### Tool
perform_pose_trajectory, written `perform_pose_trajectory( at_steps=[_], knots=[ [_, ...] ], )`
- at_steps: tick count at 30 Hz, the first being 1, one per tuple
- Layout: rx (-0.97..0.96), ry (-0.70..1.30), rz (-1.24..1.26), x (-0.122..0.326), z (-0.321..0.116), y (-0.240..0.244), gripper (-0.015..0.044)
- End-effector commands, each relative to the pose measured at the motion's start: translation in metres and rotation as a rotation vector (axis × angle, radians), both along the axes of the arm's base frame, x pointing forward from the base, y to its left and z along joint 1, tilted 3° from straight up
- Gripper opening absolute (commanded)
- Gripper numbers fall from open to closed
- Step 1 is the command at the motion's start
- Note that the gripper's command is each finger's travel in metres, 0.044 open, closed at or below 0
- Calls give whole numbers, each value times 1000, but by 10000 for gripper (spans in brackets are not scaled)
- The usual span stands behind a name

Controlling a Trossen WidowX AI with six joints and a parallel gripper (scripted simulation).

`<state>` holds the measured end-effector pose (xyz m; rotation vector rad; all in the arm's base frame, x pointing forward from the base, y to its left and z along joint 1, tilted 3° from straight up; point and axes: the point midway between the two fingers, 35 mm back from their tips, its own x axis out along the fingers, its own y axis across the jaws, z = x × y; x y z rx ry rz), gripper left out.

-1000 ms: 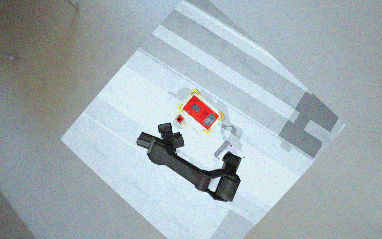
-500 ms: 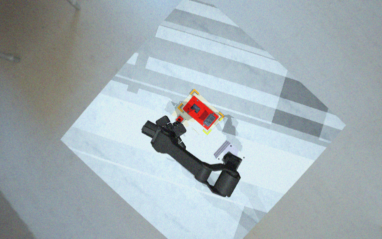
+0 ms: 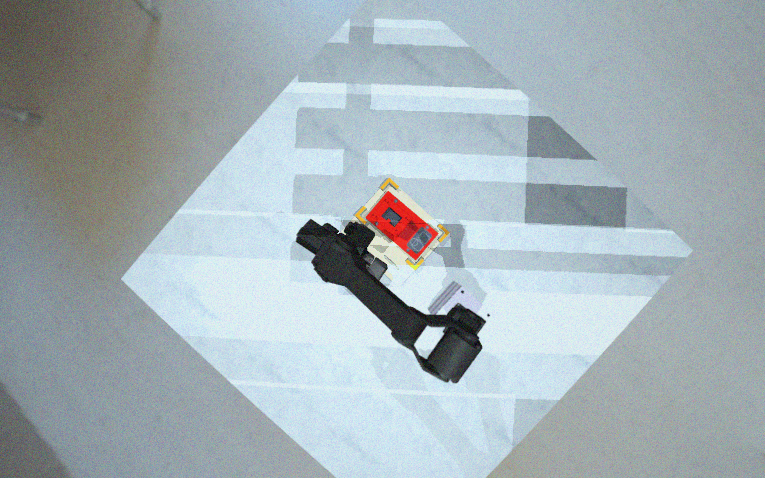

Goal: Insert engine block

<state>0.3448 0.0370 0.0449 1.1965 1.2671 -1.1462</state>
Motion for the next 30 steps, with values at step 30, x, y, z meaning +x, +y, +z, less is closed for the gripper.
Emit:
perform_pose_trajectory(
  at_steps=[30],
  knots=[
    [-7,-31,903,0,-36,-90,0]
  ],
)
